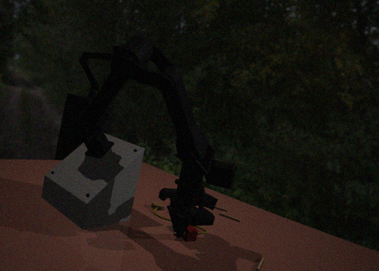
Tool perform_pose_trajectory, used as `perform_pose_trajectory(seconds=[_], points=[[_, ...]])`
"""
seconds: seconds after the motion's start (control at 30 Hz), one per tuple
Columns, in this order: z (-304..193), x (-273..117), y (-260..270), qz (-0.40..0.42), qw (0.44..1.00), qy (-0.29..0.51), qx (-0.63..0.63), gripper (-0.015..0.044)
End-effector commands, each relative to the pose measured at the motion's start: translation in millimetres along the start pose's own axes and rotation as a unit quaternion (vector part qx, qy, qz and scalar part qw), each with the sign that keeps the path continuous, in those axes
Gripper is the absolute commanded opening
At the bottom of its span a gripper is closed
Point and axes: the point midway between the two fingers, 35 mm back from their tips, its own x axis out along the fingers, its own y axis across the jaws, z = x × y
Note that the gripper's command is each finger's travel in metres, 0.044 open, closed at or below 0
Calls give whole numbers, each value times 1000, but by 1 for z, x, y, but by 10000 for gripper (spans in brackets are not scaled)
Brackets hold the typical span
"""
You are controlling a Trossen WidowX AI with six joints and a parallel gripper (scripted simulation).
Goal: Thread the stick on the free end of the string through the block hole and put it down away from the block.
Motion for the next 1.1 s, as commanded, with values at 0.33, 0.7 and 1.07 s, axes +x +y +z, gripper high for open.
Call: perform_pose_trajectory(seconds=[0.33, 0.7, 1.07], points=[[-17, 3, 2, -3, 1000, 3, 3, 0], [-31, 3, 4, -7, 1000, 4, 3, 0], [-44, 3, 4, -11, 1000, 4, 2, 0]])
